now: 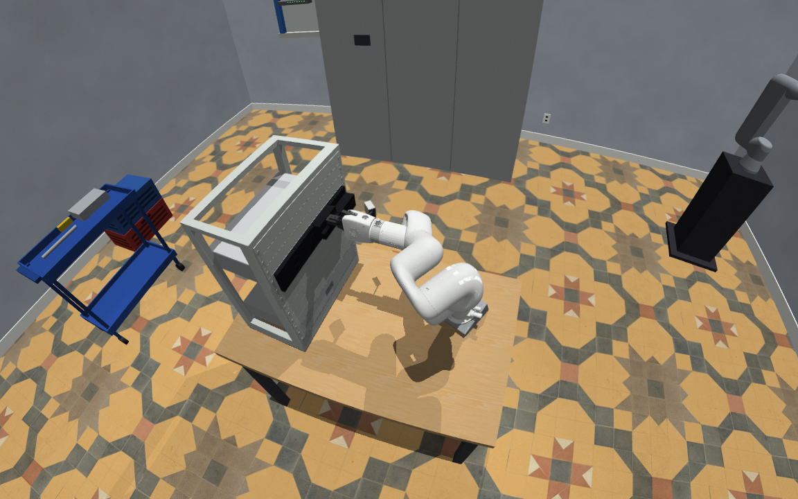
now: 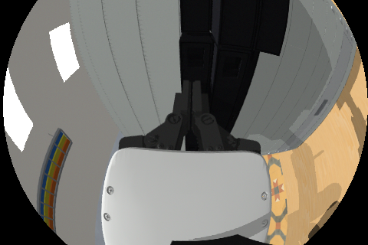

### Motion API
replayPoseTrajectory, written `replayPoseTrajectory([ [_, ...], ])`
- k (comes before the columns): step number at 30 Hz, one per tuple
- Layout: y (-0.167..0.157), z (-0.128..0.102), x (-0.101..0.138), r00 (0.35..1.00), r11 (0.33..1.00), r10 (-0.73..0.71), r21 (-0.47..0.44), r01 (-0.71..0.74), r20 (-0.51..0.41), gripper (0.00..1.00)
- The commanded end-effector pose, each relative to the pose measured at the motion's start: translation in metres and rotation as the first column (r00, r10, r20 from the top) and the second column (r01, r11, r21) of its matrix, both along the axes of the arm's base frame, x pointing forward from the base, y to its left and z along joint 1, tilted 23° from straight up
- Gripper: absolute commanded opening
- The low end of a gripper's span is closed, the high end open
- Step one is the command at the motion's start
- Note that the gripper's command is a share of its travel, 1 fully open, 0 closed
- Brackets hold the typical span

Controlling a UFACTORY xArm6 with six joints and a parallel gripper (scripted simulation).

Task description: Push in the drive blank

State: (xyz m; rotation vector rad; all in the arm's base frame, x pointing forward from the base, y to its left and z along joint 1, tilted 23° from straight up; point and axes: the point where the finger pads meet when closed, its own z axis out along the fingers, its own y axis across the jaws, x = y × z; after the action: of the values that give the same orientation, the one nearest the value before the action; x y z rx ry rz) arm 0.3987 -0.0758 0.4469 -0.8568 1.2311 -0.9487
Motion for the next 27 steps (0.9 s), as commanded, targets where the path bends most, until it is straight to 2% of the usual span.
replayPoseTrajectory([
  [1, -0.0002, 0.0019, 0.0037, 1.0, 1.0, 0.0, -0.001, 0.0, 0.003, 0.0],
  [27, 0.0, 0.0033, 0.0126, 1.0, 1.0, 0.0, -0.001, 0.0, 0.003, 0.0],
])
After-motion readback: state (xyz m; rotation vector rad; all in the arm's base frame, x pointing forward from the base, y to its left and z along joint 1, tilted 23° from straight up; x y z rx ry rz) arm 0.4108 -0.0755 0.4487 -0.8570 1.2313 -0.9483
